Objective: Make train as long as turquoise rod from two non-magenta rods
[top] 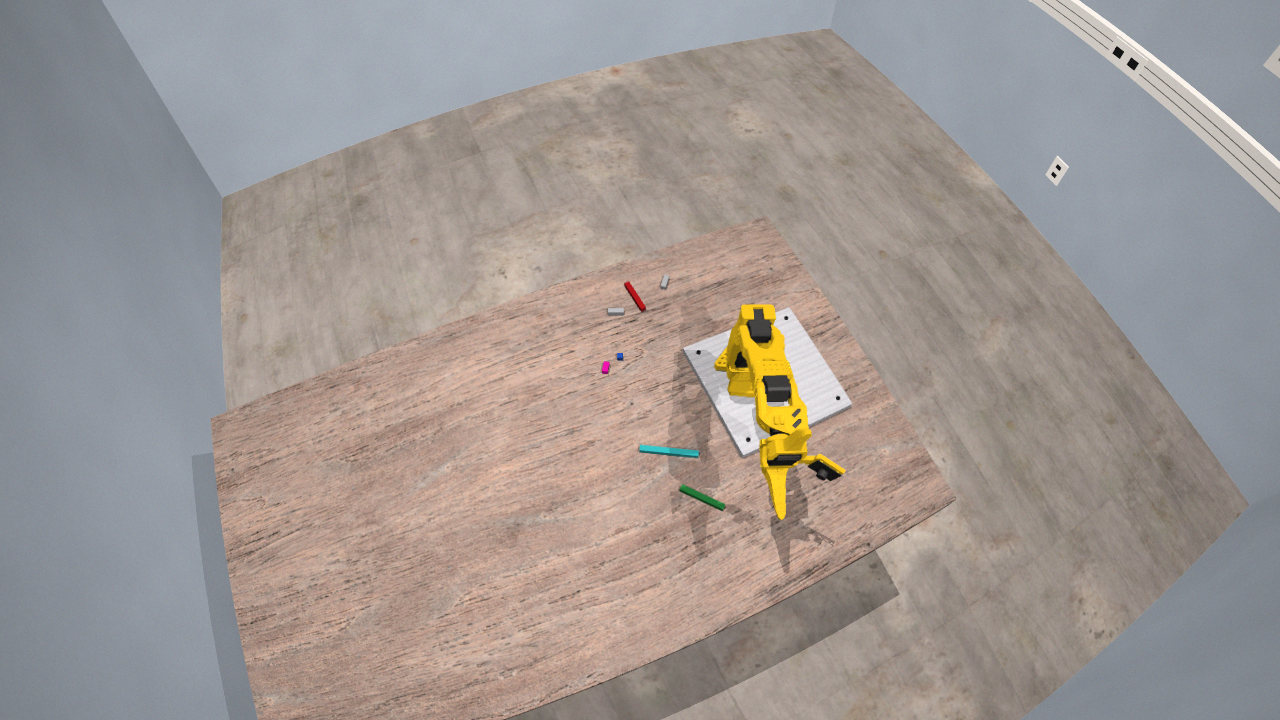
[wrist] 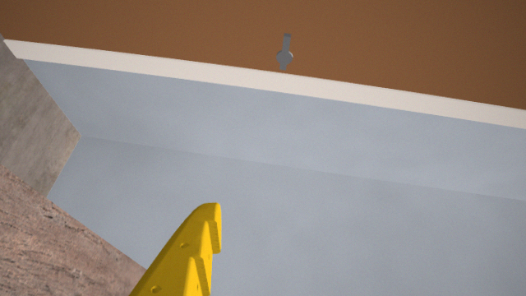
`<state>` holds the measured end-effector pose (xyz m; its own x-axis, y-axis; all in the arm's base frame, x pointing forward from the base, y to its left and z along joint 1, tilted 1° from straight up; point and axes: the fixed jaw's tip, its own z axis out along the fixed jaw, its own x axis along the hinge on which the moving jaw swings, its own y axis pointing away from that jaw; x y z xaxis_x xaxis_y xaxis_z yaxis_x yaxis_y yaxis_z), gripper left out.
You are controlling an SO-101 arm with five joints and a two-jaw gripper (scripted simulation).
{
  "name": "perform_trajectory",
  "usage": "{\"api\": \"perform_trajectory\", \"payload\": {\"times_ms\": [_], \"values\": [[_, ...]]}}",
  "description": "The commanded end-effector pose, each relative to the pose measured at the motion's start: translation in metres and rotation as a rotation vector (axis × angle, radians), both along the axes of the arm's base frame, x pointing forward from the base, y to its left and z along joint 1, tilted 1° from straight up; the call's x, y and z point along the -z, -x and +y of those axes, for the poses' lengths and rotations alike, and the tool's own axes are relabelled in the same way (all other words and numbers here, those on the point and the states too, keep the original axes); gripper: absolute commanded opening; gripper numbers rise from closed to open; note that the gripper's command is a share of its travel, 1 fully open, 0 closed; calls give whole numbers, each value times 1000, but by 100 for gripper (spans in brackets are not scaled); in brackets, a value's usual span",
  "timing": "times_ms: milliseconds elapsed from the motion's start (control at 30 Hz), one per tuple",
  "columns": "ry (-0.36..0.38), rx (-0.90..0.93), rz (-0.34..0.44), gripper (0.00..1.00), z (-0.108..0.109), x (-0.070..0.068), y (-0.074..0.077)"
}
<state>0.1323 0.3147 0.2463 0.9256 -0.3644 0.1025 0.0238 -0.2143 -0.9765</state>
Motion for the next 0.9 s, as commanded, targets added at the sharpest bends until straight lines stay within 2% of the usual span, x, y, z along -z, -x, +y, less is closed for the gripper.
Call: {"api": "perform_trajectory", "payload": {"times_ms": [0, 533, 867], "values": [[-5, 0, -1, 100, -1, -2, 0], [-5, 0, -1, 100, -1, -2, 0], [70, 78, 64, 100, -21, 13, -16]]}}
